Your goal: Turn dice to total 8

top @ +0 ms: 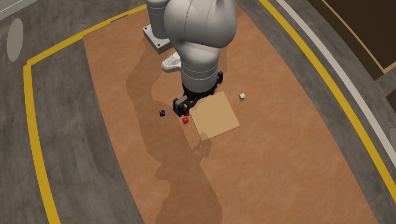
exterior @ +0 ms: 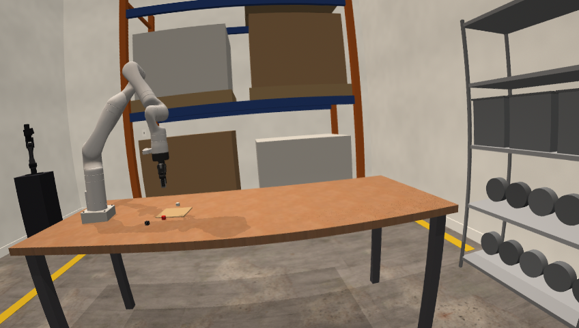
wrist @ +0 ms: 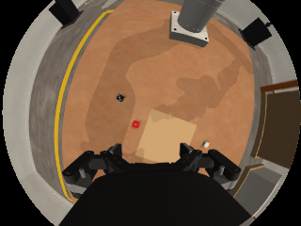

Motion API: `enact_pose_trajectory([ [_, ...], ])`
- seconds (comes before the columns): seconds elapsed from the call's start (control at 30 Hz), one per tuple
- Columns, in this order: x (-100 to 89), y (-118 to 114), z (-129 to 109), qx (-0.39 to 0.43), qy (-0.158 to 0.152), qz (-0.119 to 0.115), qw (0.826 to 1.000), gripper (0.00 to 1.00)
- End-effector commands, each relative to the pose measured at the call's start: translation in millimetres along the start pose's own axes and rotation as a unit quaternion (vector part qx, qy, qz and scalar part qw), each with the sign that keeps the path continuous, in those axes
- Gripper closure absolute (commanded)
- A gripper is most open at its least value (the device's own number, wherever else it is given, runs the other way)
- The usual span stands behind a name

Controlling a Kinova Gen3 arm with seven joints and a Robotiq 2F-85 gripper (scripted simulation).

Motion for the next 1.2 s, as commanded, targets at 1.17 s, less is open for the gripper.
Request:
enact_pose_trajectory([
  [1.17,-0.4,-37,-18,0.110,-0.003,-0.002,0.994,0.00],
])
Point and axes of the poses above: the point where the finger pads meet when closed, its own x axis out along the fingers, its own y axis across the jaws, z = x × y, the point moved 4 cm from there along -x, back along the fingers, and after that the axes turned 8 degrees about x, right-handed, at the moved point
